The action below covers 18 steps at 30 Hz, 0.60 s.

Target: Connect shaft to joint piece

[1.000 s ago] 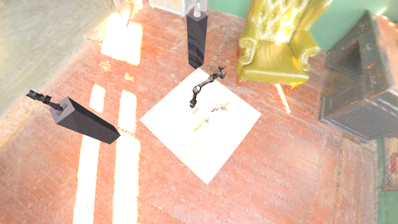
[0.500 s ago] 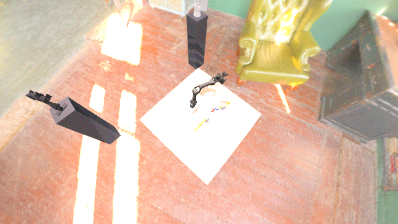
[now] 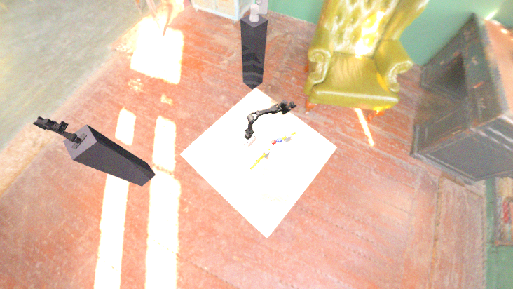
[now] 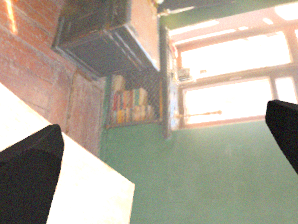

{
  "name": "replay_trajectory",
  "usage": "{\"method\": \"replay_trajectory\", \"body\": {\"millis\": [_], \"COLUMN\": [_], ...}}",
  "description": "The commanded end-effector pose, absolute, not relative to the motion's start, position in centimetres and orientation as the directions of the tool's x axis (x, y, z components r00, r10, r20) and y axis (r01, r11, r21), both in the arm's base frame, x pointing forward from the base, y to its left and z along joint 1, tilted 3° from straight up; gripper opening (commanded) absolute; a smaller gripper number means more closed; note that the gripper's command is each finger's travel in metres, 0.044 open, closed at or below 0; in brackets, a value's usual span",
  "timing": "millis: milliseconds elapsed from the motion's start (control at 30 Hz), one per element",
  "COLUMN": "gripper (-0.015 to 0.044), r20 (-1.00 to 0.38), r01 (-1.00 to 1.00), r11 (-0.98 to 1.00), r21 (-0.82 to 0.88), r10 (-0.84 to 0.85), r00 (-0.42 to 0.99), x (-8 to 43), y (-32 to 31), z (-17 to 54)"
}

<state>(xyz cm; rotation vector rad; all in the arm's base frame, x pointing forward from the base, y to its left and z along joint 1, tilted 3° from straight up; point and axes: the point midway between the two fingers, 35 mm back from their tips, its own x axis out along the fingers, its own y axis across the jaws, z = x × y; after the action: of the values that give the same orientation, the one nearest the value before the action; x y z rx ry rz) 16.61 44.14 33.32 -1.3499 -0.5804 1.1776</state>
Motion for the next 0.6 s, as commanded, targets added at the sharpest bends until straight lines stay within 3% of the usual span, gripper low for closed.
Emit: {"method": "replay_trajectory", "body": {"millis": [0, 567], "gripper": [0.044, 0.044], "r20": [-0.357, -0.58], "r01": [-0.428, -0.781], "r11": [-0.177, -0.029], "r21": [-0.886, -0.624], "r10": [0.85, 0.686], "r00": [0.387, 0.438], "x": [18.0, 22.2], "y": [42.6, 36.4], "z": [31.8, 26.0]}}
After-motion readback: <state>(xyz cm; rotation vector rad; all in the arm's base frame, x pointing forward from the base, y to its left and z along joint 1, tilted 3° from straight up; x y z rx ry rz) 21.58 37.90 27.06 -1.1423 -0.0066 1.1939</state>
